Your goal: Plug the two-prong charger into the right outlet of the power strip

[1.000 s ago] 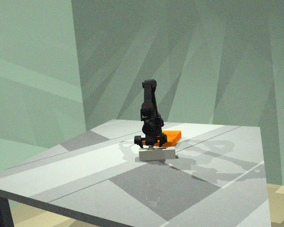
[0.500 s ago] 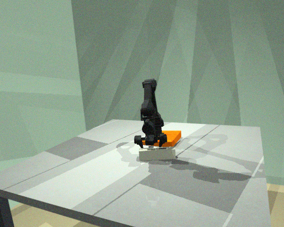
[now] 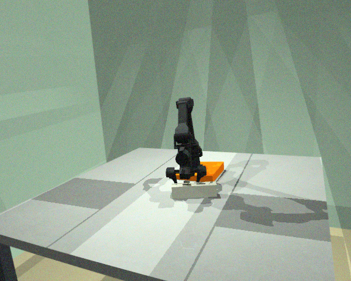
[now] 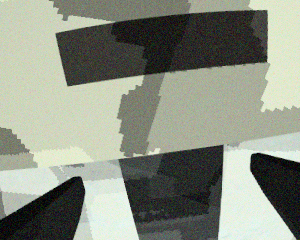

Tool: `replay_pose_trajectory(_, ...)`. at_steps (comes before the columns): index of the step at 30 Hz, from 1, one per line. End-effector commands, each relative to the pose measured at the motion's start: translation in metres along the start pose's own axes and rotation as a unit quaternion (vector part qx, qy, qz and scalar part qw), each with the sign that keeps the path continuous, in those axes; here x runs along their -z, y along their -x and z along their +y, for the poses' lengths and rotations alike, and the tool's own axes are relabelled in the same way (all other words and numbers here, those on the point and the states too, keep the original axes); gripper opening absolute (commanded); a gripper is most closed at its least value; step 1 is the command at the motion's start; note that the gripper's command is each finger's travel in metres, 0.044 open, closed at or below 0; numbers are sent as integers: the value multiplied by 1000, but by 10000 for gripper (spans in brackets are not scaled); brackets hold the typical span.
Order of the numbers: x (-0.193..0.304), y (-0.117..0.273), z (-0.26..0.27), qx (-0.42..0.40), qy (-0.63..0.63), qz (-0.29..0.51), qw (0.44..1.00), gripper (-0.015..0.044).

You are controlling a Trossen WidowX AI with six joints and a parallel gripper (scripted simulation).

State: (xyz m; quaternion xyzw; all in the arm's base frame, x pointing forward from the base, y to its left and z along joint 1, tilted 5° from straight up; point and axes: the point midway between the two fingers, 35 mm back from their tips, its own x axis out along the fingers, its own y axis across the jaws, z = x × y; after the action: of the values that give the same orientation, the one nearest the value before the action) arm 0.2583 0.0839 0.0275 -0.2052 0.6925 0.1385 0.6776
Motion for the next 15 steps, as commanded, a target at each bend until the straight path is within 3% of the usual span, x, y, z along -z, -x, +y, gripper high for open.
replay_pose_trajectory(1,2,1,0,-1,2,-4,1000,440)
replay_pose_trajectory(15,20,0,0,-1,2,-4,1000,440)
